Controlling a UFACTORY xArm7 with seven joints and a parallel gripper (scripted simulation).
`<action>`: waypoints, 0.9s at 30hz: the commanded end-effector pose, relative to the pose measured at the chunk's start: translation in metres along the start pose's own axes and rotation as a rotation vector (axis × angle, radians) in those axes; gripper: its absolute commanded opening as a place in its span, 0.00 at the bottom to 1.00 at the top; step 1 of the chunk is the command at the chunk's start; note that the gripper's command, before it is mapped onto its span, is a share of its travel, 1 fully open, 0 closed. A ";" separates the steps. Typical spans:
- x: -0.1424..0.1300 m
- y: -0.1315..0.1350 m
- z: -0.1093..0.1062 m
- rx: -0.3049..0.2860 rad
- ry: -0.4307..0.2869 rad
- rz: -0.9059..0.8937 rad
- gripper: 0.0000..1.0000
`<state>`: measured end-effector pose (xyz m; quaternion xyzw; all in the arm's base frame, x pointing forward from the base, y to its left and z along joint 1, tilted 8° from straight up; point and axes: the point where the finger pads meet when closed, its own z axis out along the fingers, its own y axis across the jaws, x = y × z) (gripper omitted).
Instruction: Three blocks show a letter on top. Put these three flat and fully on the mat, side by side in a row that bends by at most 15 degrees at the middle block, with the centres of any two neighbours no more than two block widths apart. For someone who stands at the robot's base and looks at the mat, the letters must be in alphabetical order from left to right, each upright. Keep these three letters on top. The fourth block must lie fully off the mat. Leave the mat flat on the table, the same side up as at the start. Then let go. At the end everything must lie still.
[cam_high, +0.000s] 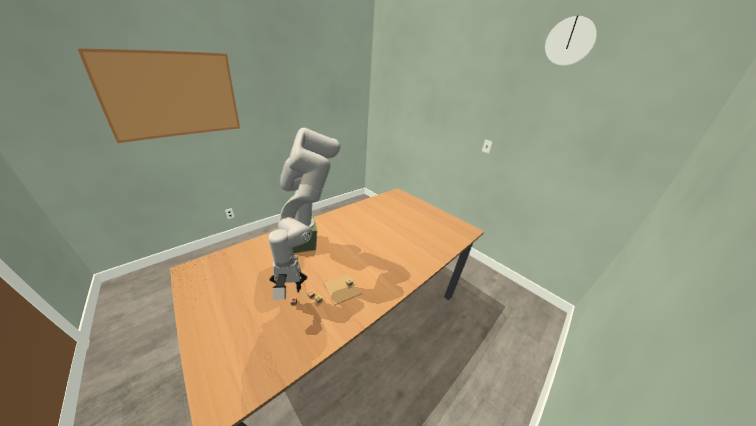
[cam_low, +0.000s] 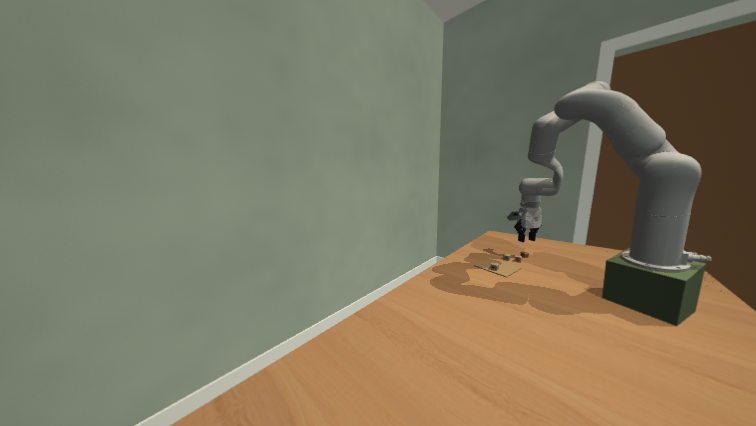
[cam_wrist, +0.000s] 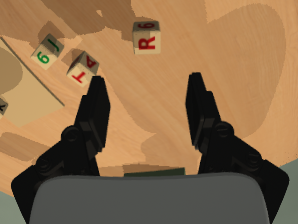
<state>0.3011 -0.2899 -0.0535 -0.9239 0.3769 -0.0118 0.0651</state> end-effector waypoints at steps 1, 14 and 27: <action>0.002 0.000 0.000 0.000 0.004 0.001 0.63; 0.002 0.000 0.012 0.000 0.004 0.001 0.63; 0.002 0.000 0.029 0.000 0.004 0.001 0.63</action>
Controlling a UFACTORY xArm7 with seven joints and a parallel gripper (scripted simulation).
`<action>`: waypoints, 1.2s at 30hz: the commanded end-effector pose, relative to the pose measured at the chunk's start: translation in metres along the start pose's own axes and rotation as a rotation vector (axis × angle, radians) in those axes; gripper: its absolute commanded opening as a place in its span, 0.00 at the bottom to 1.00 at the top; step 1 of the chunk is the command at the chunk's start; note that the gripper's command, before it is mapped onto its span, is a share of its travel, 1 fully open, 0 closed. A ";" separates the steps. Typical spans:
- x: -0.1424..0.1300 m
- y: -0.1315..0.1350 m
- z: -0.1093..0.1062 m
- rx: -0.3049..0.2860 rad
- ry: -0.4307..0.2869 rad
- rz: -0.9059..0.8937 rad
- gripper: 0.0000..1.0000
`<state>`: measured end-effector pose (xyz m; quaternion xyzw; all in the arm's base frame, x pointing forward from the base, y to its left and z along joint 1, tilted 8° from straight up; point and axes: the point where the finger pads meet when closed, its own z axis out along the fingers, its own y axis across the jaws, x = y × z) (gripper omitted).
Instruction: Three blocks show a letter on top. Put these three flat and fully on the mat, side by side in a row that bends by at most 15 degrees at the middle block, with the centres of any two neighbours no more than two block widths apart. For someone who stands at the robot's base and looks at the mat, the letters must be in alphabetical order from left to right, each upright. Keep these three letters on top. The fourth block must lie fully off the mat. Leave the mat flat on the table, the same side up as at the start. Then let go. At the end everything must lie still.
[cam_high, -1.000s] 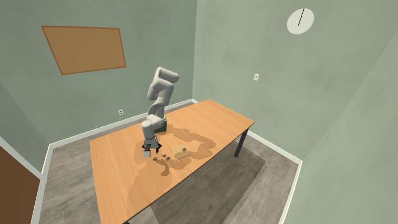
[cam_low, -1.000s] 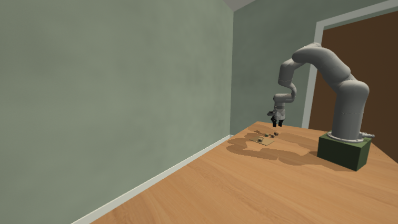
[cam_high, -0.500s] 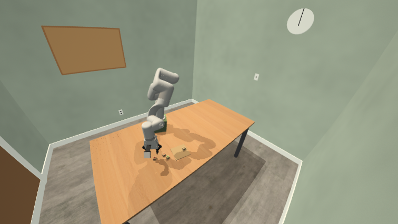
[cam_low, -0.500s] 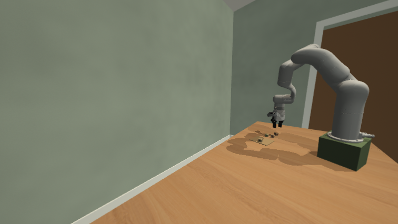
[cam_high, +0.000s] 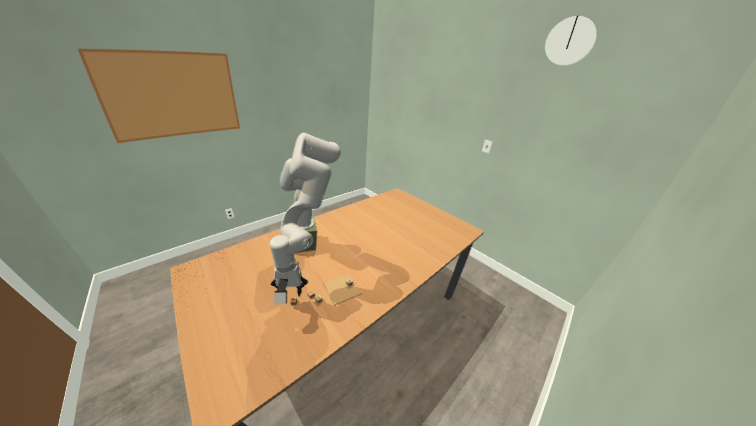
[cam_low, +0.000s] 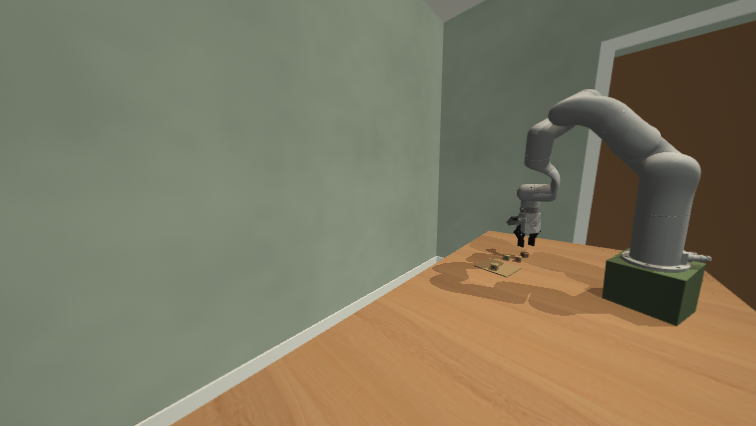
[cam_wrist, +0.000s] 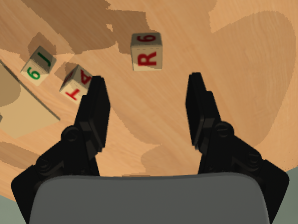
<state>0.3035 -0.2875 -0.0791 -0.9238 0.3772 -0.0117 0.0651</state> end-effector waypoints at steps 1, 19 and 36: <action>0.002 0.000 0.005 0.000 0.004 0.000 0.63; 0.002 0.000 0.022 0.000 0.004 0.000 0.63; 0.002 0.000 0.024 0.000 0.004 0.000 0.63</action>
